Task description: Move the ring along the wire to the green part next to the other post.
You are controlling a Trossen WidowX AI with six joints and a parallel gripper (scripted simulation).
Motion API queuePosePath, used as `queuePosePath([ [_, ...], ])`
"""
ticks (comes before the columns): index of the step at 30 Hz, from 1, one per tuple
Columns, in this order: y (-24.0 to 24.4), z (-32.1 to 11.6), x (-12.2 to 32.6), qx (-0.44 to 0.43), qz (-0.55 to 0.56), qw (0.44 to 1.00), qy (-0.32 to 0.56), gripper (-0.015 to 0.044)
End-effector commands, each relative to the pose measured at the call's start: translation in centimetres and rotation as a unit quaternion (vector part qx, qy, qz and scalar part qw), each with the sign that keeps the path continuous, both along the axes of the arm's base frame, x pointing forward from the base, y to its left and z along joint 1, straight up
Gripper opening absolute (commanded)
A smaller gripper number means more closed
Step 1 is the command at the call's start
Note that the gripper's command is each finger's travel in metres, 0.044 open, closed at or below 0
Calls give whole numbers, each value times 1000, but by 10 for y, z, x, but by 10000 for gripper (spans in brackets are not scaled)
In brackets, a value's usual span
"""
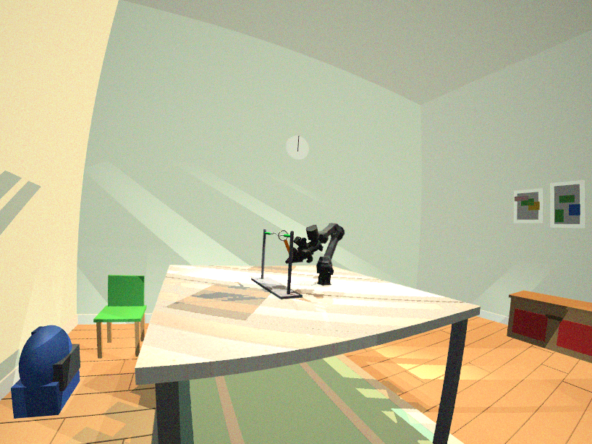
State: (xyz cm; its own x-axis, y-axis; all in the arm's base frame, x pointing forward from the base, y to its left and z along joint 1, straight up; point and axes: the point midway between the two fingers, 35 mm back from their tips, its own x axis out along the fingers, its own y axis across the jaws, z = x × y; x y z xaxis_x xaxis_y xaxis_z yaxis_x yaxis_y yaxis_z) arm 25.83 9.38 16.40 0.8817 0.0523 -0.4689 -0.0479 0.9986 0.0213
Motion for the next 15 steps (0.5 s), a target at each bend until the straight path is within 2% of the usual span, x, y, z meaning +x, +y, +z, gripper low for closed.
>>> queuePosePath([
  [1, 2, 0, 0, -5, 2, 1000, -1, -150],
  [15, 15, 0, -1, -7, 5, 1000, -3, -150],
])
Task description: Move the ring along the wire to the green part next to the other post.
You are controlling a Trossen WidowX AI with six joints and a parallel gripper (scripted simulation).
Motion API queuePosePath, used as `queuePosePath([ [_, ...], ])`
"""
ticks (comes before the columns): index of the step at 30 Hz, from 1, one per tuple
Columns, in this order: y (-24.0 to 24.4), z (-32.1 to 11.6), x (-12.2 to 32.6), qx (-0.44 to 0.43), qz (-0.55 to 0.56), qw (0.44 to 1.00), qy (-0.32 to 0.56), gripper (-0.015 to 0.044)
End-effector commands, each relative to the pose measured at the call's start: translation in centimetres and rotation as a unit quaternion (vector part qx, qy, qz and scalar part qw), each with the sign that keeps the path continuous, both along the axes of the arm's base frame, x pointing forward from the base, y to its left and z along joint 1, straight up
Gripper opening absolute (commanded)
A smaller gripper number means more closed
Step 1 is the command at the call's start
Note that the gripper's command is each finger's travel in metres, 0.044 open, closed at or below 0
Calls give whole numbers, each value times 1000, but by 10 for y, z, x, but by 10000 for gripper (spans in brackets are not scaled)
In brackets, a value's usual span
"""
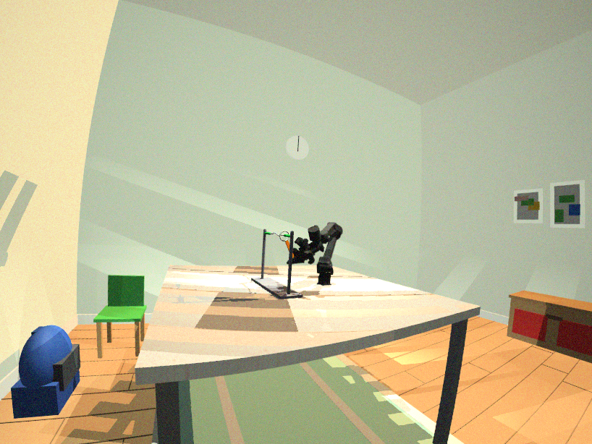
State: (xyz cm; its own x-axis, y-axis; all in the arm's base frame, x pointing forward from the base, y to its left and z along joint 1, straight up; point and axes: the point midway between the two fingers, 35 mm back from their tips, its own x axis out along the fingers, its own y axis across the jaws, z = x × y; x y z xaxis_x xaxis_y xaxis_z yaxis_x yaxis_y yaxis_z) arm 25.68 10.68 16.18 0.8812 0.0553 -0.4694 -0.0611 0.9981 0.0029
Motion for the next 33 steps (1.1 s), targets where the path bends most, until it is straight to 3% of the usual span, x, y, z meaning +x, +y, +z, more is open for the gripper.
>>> queuePosePath([
  [1, 3, 2, 1, 2, -2, 1000, -3, -150],
  [33, 14, -14, 0, 3, -2, 1000, -4, -150],
])
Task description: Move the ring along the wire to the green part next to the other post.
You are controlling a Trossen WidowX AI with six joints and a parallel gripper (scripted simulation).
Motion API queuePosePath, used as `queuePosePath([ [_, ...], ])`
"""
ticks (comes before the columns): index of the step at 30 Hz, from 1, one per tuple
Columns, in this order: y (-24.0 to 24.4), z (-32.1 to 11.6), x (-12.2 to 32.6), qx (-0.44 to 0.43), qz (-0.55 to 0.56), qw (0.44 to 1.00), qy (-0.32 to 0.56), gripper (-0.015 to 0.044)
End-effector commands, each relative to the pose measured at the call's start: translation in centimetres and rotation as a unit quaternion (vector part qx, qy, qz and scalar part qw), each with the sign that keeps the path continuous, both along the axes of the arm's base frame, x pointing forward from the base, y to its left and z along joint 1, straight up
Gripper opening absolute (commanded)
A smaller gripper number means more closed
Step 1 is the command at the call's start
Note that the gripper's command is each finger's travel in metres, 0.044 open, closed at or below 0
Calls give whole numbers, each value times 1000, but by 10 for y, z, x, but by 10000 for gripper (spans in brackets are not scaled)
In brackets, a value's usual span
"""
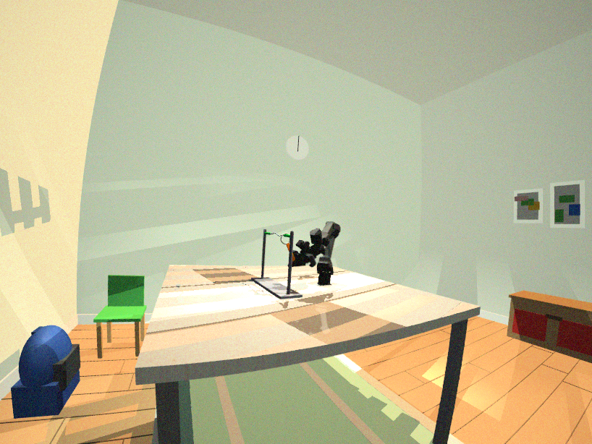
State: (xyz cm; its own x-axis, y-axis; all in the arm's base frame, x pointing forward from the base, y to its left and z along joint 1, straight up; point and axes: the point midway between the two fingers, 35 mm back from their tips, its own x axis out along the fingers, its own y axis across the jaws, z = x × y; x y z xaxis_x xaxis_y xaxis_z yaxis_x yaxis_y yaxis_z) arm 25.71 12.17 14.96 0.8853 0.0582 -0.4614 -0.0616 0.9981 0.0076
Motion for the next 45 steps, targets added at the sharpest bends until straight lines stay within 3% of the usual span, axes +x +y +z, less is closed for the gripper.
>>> queuePosePath([
  [1, -1, -1, 0, 0, -2, 1000, 0, -150],
  [13, -1, -1, 0, 0, -2, 1000, 0, -150],
  [25, 0, 0, -2, 0, 0, 1000, 0, 160],
  [45, -3, 21, -45, 0, -2, 1000, 2, 160],
])
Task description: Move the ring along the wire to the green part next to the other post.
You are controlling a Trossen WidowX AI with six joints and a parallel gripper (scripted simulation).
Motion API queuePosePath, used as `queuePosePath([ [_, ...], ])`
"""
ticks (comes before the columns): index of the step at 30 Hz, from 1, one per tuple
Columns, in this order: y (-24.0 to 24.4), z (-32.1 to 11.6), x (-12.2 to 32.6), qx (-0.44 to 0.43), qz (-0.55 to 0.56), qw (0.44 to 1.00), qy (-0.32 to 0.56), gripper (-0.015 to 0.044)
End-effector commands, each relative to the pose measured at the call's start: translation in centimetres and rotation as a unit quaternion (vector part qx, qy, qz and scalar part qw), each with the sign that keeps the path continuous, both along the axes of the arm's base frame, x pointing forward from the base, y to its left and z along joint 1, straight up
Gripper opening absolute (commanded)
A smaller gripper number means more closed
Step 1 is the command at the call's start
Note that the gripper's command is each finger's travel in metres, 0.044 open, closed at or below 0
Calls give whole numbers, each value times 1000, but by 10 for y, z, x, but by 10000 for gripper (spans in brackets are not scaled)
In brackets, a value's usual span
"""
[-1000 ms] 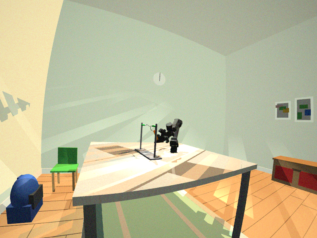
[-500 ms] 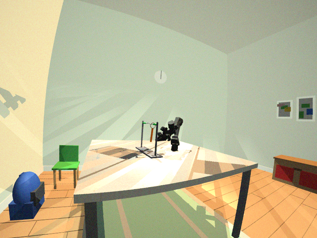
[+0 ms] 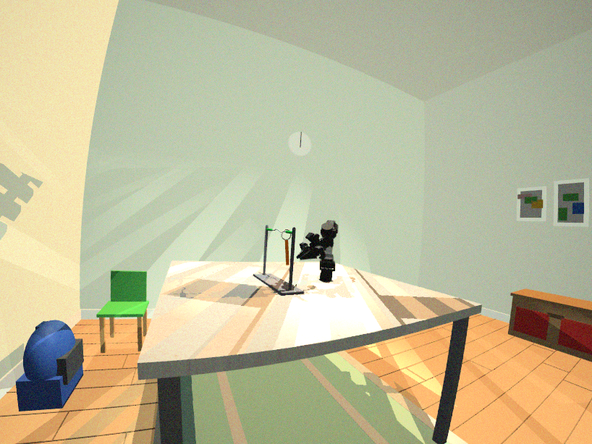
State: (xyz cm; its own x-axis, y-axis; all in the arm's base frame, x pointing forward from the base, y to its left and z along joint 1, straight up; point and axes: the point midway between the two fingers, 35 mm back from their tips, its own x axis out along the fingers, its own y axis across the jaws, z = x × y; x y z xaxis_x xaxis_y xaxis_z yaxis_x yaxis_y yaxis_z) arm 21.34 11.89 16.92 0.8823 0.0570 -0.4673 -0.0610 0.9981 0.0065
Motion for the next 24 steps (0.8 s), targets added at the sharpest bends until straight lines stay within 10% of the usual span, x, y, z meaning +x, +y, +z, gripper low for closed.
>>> queuePosePath([
  [1, -1, 2, -1, 1, -2, 1000, -1, 160],
  [14, -1, 2, -1, 1, -2, 1000, -1, 160],
  [24, -5, 26, -43, 0, 3, 1000, -6, 423],
])
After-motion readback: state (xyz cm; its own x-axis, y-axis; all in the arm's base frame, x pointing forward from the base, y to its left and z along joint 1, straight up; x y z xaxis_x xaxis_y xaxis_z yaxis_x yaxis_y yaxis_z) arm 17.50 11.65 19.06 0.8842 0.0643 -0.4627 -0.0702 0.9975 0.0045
